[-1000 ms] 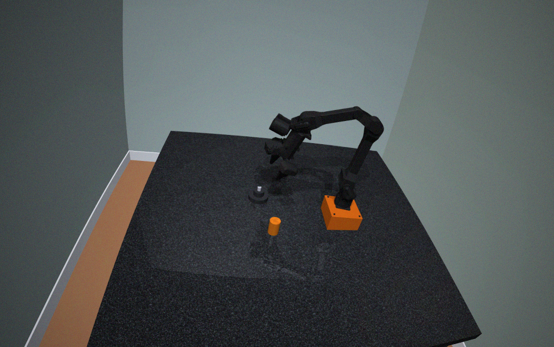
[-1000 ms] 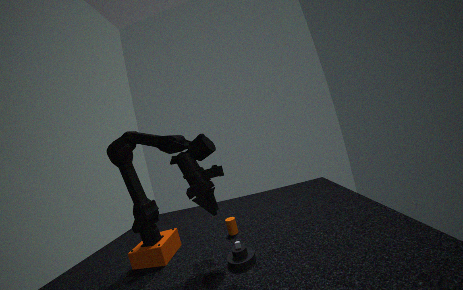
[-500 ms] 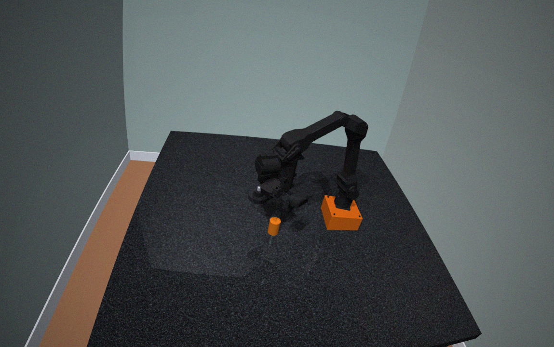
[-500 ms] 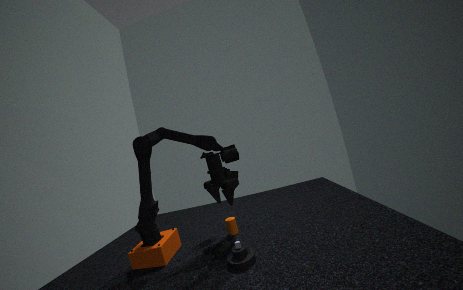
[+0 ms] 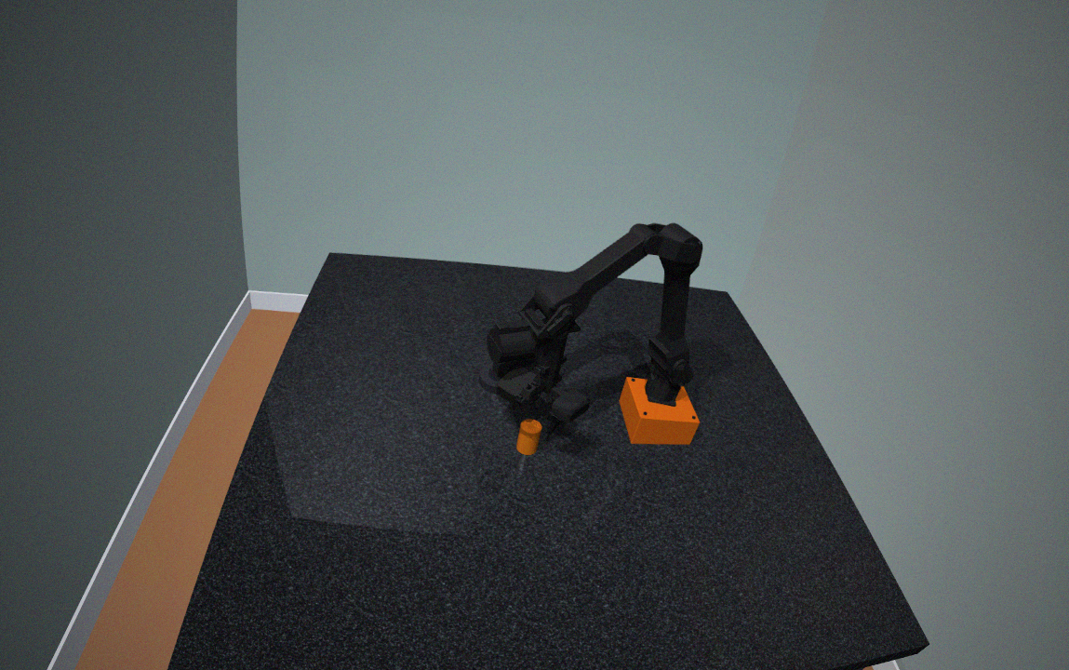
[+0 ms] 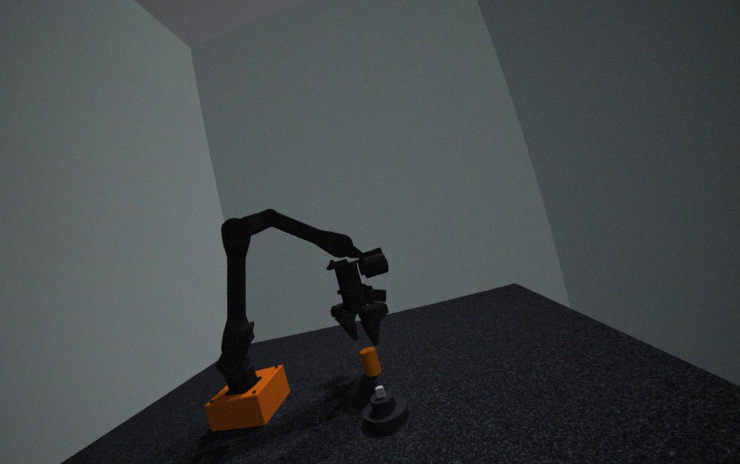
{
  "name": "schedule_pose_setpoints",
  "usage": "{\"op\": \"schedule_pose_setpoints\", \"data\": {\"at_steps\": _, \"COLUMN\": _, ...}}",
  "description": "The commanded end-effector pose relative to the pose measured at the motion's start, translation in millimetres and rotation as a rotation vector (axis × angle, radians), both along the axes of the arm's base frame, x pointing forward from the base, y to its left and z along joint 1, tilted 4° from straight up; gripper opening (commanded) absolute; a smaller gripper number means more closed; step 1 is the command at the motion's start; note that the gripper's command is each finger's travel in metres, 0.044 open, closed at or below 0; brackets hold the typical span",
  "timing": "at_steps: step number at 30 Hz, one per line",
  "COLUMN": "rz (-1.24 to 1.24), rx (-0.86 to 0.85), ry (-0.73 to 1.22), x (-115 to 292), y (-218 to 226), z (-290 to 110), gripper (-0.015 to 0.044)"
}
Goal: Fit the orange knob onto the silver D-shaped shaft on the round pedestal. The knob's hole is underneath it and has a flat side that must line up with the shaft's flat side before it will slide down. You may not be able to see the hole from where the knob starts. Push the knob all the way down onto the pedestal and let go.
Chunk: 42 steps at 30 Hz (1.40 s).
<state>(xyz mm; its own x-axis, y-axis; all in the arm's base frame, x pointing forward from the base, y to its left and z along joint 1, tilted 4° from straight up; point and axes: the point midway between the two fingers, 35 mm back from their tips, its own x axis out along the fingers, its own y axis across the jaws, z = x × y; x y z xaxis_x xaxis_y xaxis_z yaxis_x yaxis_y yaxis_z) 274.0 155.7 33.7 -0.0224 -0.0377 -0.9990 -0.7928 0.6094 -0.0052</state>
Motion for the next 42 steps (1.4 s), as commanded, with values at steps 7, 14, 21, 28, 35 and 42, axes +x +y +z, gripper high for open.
{"op": "schedule_pose_setpoints", "data": {"at_steps": 7, "rz": -0.002, "rx": 0.004, "ry": 0.003, "x": 0, "y": 0, "z": -15, "gripper": 0.044}}
{"op": "schedule_pose_setpoints", "data": {"at_steps": 14, "rz": -0.002, "rx": 0.004, "ry": 0.003, "x": 0, "y": 0, "z": -27, "gripper": 0.044}}
{"op": "schedule_pose_setpoints", "data": {"at_steps": 21, "rz": -0.002, "rx": 0.004, "ry": 0.003, "x": 0, "y": 0, "z": -38, "gripper": 0.044}}
{"op": "schedule_pose_setpoints", "data": {"at_steps": 28, "rz": -0.002, "rx": 0.004, "ry": 0.004, "x": -1, "y": -1, "z": -49, "gripper": 0.044}}
{"op": "schedule_pose_setpoints", "data": {"at_steps": 35, "rz": -0.002, "rx": 0.004, "ry": 0.004, "x": -1, "y": -2, "z": -60, "gripper": 0.044}}
{"op": "schedule_pose_setpoints", "data": {"at_steps": 42, "rz": -0.002, "rx": 0.004, "ry": 0.003, "x": -2, "y": -3, "z": -71, "gripper": 0.044}}
